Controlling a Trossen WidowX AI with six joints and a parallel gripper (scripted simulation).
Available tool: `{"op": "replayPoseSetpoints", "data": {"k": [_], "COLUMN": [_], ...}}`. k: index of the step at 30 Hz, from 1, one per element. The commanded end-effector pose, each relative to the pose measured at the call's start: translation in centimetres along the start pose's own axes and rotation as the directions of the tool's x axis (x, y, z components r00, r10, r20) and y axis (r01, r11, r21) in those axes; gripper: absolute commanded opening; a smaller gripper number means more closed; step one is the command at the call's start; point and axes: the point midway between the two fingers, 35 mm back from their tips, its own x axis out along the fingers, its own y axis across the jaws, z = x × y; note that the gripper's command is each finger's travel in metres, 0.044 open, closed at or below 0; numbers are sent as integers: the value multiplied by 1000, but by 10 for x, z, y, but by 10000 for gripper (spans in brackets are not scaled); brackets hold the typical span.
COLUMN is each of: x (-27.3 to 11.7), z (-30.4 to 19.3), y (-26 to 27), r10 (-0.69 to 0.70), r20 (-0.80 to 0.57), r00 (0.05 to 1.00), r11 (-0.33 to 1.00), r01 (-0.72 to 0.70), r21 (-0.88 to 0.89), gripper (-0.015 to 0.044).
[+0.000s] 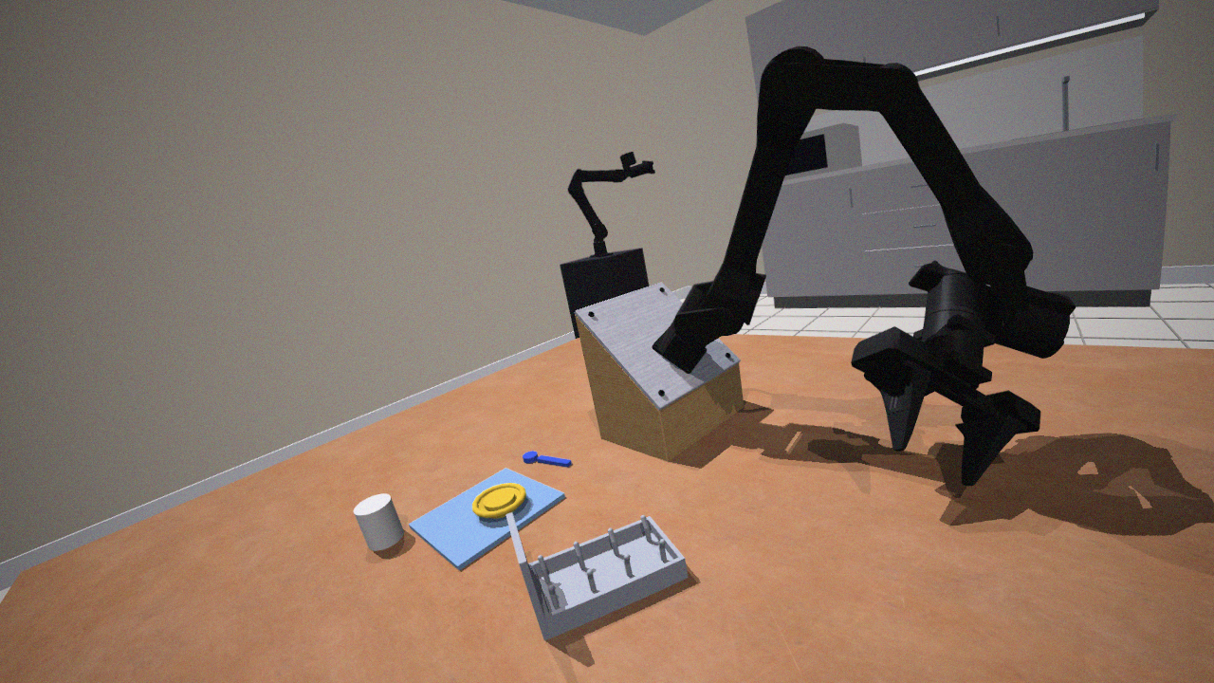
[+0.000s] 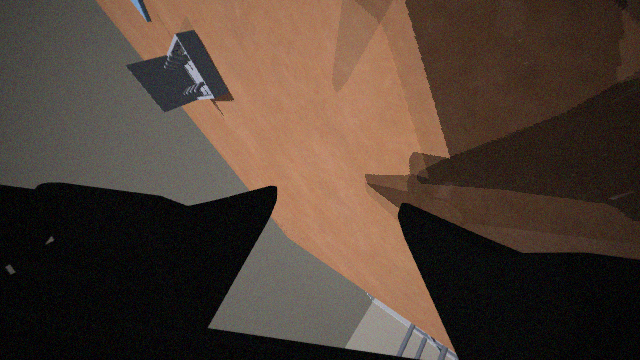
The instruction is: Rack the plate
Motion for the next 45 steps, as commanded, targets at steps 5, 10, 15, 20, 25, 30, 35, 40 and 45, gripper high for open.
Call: {"op": "replayPoseSetpoints", "data": {"k": [5, 10, 15, 20, 25, 30, 35, 40, 45], "x": [28, 47, 65, 82, 96, 109, 119, 128, 133], "z": [-3, -3, -3, -3, 0, 4, 7, 11, 14], "y": [16, 30, 46, 62, 81, 100, 122, 143, 168], "r10": [104, 173, 236, 291, 339, 379, 408, 428, 446], "r20": [90, 149, 211, 275, 343, 414, 481, 547, 583], "r00": [990, 974, 949, 917, 876, 828, 776, 720, 679], "r11": [987, 963, 925, 873, 814, 743, 649, 536, 406], "r01": [-114, -199, -285, -371, -456, -538, -617, -689, -734], "r21": [111, 181, 250, 315, 360, 397, 445, 488, 544], "gripper": [400, 400, 400, 400, 400, 400, 400, 400, 400]}}
